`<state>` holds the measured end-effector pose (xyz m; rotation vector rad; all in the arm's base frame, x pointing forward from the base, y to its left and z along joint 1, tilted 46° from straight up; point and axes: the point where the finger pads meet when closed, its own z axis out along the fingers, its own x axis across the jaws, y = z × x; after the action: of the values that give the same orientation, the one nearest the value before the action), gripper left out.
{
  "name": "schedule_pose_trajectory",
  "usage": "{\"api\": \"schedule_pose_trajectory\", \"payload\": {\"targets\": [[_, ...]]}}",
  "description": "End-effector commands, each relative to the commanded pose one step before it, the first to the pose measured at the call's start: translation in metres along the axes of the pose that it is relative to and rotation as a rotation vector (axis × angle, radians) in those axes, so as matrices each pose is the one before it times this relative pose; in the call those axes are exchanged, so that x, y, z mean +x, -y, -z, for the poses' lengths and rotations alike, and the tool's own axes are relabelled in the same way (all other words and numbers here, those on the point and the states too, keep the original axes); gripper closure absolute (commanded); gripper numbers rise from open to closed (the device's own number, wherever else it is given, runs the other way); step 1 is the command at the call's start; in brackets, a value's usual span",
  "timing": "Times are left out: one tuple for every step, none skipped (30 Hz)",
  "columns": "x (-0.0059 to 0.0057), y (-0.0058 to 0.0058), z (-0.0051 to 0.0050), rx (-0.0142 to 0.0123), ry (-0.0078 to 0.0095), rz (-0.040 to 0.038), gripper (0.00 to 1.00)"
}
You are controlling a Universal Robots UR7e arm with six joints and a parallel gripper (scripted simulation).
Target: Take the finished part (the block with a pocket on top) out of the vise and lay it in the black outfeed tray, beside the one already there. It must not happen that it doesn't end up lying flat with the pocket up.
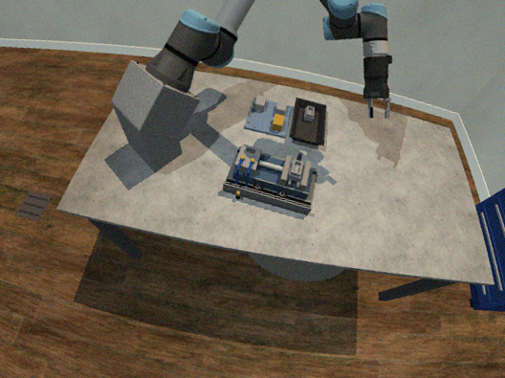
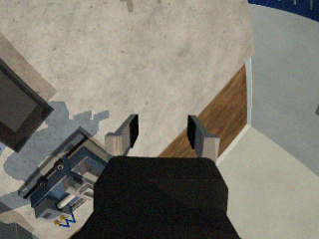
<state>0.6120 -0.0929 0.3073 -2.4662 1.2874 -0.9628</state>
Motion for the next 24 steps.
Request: {"api": "schedule_pose_trajectory", "payload": {"targets": [[0.00057, 0.00007, 0.00042, 0.00038, -0.00129, -0.00018, 0.00], [0.00000, 0.00000, 0.00000, 0.00000, 0.00000, 0.00000, 0.00], [0.00000, 0.00000, 0.00000, 0.00000, 0.00000, 0.00000, 0.00], [0.00000, 0.00000, 0.00000, 0.00000, 0.00000, 0.00000, 0.00], [0.00000, 0.00000, 0.00000, 0.00000, 0.00000, 0.00000, 0.00], [0.00000, 0.00000, 0.00000, 0.00000, 0.00000, 0.00000, 0.00], [0.00000, 0.00000, 0.00000, 0.00000, 0.00000, 0.00000, 0.00], [0.00000, 0.00000, 0.00000, 0.00000, 0.00000, 0.00000, 0.00], [0.00000, 0.00000, 0.00000, 0.00000, 0.00000, 0.00000, 0.00], [0.00000, 0.00000, 0.00000, 0.00000, 0.00000, 0.00000, 0.00], [0.00000, 0.00000, 0.00000, 0.00000, 0.00000, 0.00000, 0.00], [0.00000, 0.00000, 0.00000, 0.00000, 0.00000, 0.00000, 0.00], [0.00000, 0.00000, 0.00000, 0.00000, 0.00000, 0.00000, 0.00], [0.00000, 0.00000, 0.00000, 0.00000, 0.00000, 0.00000, 0.00], [0.00000, 0.00000, 0.00000, 0.00000, 0.00000, 0.00000, 0.00], [0.00000, 0.00000, 0.00000, 0.00000, 0.00000, 0.00000, 0.00], [0.00000, 0.00000, 0.00000, 0.00000, 0.00000, 0.00000, 0.00], [0.00000, -0.00001, -0.00001, -0.00001, 0.00003, -0.00007, 0.00], [-0.00001, -0.00007, -0.00005, -0.00007, 0.00020, -0.00049, 0.00], [-0.00004, -0.00019, -0.00014, -0.00018, 0.00053, -0.00128, 0.00], [-0.00007, -0.00035, -0.00026, -0.00034, 0.00100, -0.00243, 0.00], [-0.00012, -0.00057, -0.00042, -0.00054, 0.00159, -0.00388, 0.00], [-0.00016, -0.00082, -0.00060, -0.00079, 0.00230, -0.00561, 0.00], [-0.00021, -0.00111, -0.00081, -0.00108, 0.00310, -0.00758, 0.00]]}}
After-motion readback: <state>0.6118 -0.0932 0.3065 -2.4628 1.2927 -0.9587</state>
